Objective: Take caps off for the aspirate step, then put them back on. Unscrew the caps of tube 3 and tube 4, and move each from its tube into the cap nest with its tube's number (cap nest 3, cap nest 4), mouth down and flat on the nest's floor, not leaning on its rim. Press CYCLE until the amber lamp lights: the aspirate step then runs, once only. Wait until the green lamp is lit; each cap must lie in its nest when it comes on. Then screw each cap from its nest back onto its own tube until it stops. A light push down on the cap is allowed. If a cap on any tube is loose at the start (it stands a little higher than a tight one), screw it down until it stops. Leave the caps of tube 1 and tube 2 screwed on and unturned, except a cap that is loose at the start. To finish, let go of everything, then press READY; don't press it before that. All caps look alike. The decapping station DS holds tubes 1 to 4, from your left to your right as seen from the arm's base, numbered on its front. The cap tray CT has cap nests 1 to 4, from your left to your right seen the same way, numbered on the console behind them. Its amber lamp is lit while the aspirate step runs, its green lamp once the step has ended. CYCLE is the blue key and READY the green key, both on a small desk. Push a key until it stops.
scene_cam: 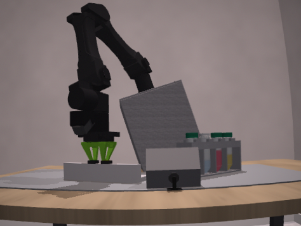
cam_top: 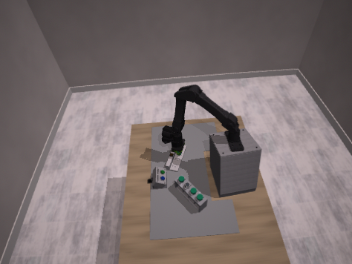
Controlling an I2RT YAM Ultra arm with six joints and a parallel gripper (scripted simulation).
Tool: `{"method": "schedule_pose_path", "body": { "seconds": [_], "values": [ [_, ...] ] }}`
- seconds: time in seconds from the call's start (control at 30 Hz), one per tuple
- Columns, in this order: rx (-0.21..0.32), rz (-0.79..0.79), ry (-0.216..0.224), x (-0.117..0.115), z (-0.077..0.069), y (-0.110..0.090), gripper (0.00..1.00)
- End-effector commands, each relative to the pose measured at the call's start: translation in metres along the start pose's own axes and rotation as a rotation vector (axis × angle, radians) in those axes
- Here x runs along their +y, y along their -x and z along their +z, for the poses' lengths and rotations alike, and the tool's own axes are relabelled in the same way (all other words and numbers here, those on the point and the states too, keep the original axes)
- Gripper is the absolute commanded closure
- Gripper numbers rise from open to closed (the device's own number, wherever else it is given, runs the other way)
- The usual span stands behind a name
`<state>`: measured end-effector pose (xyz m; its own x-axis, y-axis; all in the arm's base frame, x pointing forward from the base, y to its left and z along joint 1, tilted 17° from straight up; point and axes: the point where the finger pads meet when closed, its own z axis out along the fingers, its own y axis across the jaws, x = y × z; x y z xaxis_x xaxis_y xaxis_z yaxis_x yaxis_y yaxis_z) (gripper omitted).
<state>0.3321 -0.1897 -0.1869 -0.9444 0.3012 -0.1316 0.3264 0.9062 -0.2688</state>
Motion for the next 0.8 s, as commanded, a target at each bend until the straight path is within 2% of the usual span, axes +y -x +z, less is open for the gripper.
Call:
{"method": "schedule_pose_path", "body": {
  "seconds": [0.0, 0.77],
  "values": [
    [-0.011, -0.001, 0.0, -0.0001, -0.0025, 0.0035, 1.0],
    [-0.011, -0.001, 0.0, -0.0007, 0.0013, 0.0016, 1.0]
  ]
}}
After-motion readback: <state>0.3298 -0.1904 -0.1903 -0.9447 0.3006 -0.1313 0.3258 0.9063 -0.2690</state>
